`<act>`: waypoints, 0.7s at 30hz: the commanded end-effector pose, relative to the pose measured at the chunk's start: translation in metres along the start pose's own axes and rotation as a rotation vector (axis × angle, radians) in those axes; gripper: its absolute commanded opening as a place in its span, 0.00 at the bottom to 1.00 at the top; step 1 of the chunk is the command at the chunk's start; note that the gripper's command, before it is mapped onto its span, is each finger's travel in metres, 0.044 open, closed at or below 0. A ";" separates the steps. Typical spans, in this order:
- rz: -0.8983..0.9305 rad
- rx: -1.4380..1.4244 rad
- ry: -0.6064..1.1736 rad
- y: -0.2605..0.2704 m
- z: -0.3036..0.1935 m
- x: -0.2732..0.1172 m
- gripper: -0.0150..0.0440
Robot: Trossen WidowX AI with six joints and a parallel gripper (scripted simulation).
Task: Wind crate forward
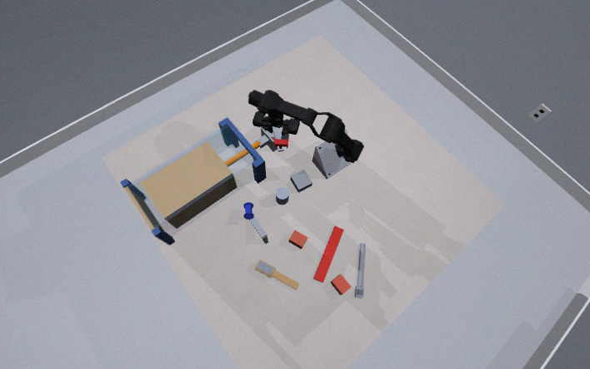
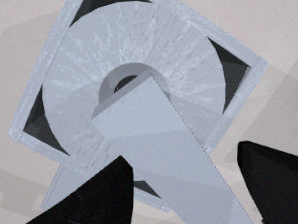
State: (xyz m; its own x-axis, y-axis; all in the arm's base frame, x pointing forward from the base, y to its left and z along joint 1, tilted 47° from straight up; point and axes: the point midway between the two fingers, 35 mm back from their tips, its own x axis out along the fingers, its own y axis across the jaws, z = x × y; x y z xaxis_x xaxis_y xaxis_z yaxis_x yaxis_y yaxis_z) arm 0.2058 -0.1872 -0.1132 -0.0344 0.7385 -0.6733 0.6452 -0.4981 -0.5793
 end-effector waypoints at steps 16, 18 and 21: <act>-0.028 -0.691 -0.067 0.001 0.010 0.005 0.25; -0.027 -0.706 -0.068 0.002 0.010 0.005 0.25; -0.027 -0.716 -0.069 0.003 0.010 0.005 0.25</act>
State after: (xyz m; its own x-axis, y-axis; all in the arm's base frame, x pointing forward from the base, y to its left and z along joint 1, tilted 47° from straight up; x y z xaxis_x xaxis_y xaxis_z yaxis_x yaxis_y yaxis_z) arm 0.2015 -0.1906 -0.1185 -0.0734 0.7116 -0.6987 0.9820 -0.0706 -0.1751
